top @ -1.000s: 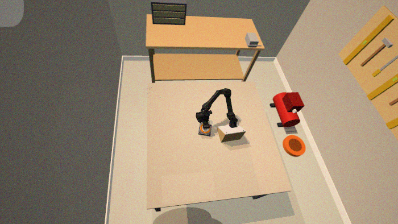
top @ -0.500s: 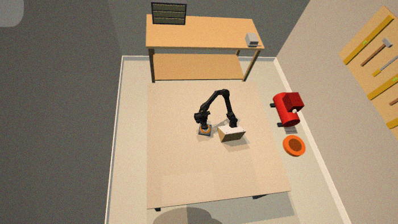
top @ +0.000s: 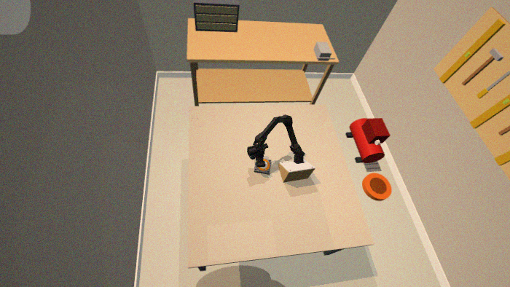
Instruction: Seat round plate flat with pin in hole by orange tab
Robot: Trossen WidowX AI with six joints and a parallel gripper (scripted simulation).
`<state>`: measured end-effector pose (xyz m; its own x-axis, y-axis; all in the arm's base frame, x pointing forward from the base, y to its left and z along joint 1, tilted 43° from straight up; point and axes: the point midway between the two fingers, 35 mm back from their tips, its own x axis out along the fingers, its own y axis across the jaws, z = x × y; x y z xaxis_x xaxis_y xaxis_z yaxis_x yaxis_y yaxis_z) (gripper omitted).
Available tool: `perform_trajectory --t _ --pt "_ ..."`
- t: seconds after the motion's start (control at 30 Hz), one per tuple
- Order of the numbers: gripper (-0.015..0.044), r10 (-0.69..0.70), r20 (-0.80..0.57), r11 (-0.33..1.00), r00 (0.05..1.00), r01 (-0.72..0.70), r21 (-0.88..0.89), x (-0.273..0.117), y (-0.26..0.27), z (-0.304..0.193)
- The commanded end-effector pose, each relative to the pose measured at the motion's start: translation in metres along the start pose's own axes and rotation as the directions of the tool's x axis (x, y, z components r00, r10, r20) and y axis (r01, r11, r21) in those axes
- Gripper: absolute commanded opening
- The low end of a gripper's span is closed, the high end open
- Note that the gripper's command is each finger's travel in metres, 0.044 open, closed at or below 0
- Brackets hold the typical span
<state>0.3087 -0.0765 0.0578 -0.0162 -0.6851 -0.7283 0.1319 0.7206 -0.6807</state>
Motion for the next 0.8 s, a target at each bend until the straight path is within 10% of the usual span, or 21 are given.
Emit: perform_trajectory --t 0.0,0.77 --pt "0.0 0.004 0.002 1.0 1.0 -0.004 0.004 -0.001 0.003 0.002" --pt "0.0 0.001 -0.001 1.0 1.0 -0.001 -0.002 -0.034 0.007 0.004"
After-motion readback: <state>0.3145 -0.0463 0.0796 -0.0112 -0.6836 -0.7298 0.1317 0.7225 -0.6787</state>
